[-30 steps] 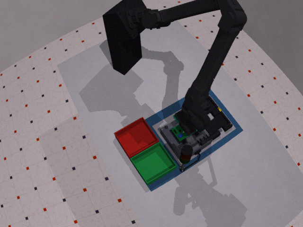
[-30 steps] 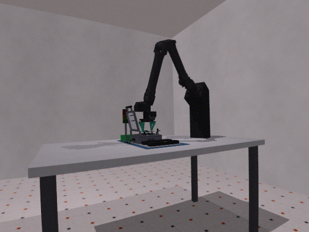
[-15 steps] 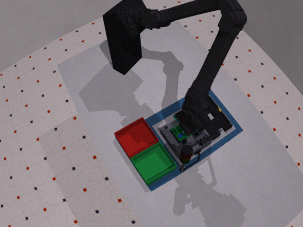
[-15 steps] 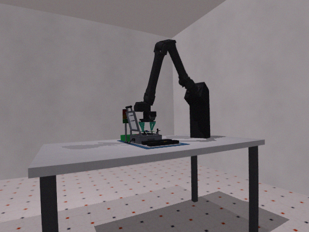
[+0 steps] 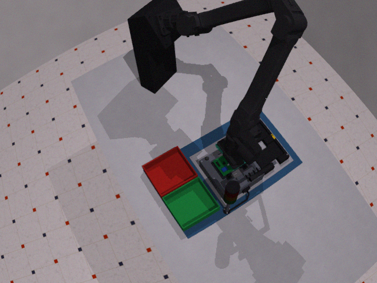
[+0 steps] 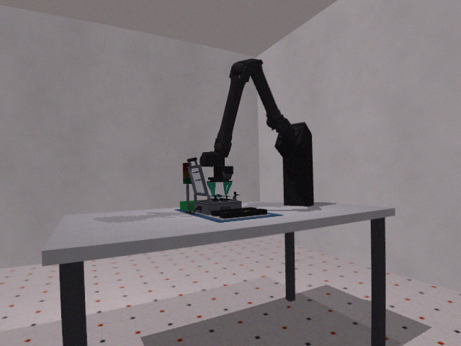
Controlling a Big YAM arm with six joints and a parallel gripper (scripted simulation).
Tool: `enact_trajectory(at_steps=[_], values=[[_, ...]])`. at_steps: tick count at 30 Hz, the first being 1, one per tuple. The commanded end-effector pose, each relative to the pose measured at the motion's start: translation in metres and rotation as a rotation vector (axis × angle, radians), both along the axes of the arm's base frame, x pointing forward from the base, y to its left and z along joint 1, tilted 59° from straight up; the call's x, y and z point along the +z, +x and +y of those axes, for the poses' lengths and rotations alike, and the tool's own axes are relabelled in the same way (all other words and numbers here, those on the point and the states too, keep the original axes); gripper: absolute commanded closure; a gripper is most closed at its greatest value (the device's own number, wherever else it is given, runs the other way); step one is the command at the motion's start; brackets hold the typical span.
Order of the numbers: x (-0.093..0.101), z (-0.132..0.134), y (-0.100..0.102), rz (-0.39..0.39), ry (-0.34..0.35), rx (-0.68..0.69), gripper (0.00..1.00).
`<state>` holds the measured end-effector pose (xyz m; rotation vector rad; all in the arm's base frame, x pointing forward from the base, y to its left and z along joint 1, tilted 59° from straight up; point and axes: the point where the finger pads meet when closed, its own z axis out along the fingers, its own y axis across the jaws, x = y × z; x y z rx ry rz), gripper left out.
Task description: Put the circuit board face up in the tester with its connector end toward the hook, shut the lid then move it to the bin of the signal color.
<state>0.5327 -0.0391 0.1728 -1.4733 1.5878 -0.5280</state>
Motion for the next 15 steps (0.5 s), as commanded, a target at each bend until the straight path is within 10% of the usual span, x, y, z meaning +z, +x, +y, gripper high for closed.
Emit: enact_trajectory(at_steps=[1,15], values=[[0.0035,0.0084,0.0002,-0.014,-0.007,0.018,0.28],[0.002,0.0087,-0.0011,-0.014,-0.007,0.018,0.28]])
